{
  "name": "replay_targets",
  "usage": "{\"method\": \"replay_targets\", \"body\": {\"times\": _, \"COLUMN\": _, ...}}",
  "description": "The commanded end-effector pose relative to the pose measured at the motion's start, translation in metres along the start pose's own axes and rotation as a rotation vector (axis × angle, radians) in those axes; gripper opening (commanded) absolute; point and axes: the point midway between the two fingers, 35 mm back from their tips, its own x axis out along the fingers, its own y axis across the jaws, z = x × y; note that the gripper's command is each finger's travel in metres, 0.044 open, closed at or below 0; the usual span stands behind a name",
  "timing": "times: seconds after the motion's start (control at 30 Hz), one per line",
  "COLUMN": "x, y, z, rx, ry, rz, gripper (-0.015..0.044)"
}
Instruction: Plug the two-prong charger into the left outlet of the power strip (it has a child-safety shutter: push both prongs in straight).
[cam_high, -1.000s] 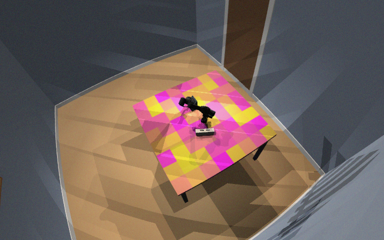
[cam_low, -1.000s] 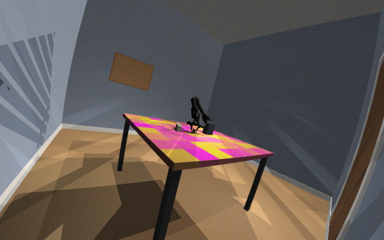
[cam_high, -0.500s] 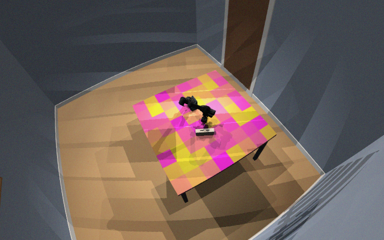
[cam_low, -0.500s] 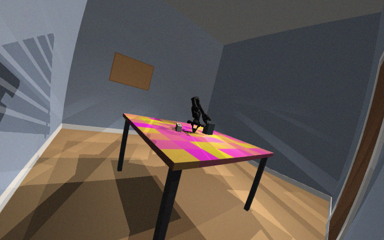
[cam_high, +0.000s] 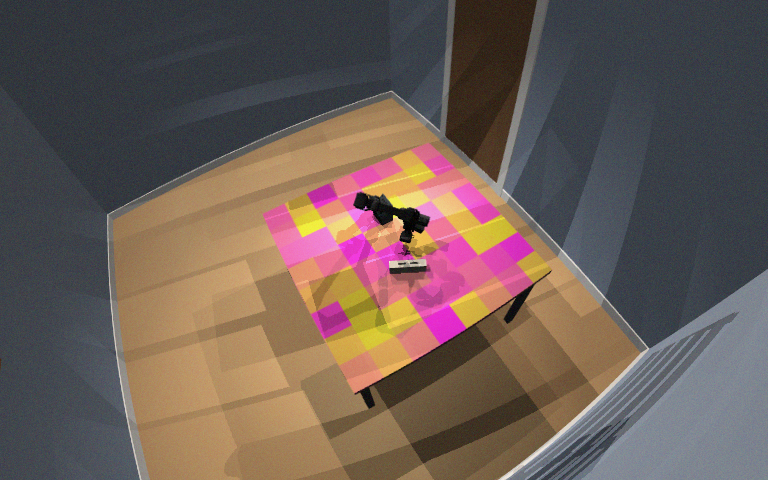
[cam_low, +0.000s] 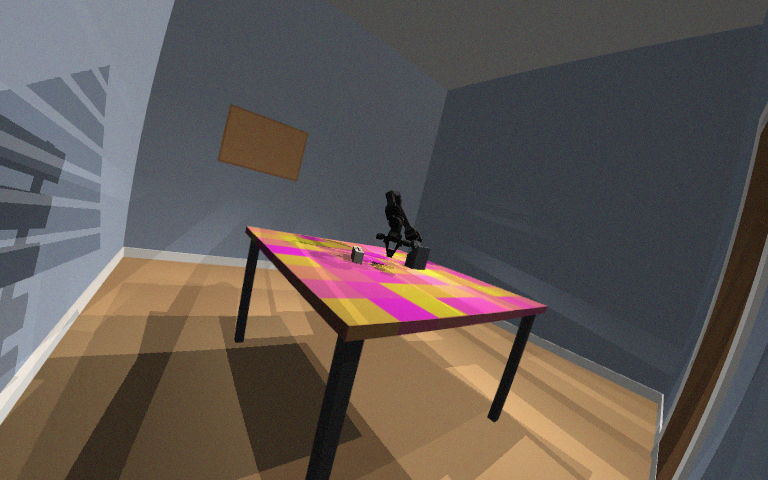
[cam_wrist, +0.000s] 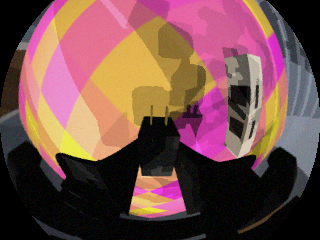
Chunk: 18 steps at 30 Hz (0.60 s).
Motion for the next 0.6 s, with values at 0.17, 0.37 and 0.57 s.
{"method": "replay_targets", "body": {"times": 0.17, "x": 0.003, "y": -0.005, "z": 0.005, "rx": 0.154, "ry": -0.008, "rz": 0.013, "gripper": 0.0000}}
{"method": "replay_targets", "body": {"times": 0.37, "x": 0.006, "y": -0.009, "z": 0.009, "rx": 0.269, "ry": -0.011, "rz": 0.021, "gripper": 0.0000}}
{"method": "replay_targets", "body": {"times": 0.57, "x": 0.010, "y": -0.012, "z": 0.012, "rx": 0.384, "ry": -0.014, "rz": 0.029, "gripper": 0.0000}}
